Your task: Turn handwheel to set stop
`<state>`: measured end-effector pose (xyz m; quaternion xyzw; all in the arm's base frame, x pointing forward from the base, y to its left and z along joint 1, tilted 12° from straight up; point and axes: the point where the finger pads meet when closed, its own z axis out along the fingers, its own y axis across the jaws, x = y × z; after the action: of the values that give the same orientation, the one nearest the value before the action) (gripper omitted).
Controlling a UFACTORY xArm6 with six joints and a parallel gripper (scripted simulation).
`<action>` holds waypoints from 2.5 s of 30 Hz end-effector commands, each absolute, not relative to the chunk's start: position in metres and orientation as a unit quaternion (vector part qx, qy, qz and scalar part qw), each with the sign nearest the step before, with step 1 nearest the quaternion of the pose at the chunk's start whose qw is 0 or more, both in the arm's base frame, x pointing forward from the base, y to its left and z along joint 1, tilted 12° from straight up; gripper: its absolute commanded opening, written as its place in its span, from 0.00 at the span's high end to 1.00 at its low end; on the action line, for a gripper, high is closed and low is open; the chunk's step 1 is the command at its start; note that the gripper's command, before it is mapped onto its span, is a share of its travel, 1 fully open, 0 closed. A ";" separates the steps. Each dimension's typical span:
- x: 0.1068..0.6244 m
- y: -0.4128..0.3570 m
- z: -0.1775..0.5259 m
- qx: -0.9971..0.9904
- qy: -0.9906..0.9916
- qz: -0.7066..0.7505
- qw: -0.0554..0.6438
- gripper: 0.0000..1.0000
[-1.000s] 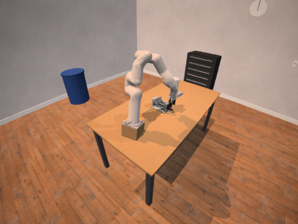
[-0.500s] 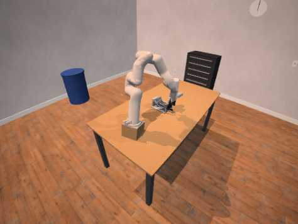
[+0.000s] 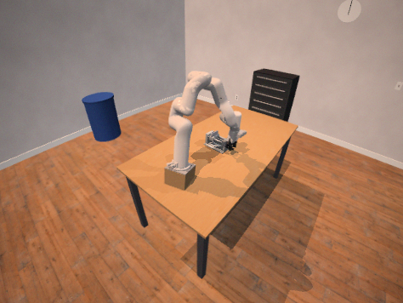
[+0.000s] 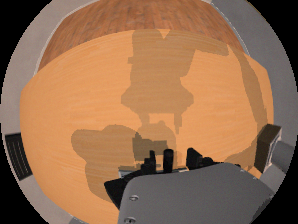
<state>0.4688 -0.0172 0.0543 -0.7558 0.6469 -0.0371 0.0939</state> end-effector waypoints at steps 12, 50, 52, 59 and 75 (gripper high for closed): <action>0.476 -0.015 0.036 -0.756 0.647 -0.039 0.096 0.43; 0.476 -0.015 0.036 -0.756 0.647 -0.039 0.096 0.94; 0.476 -0.015 0.036 -0.756 0.647 -0.039 0.096 0.94; 0.476 -0.015 0.036 -0.756 0.647 -0.039 0.096 0.94; 0.474 -0.016 0.036 -0.756 0.647 -0.039 0.096 0.94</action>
<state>0.4741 -0.0153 0.0350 -0.7558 0.6466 -0.0382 0.0955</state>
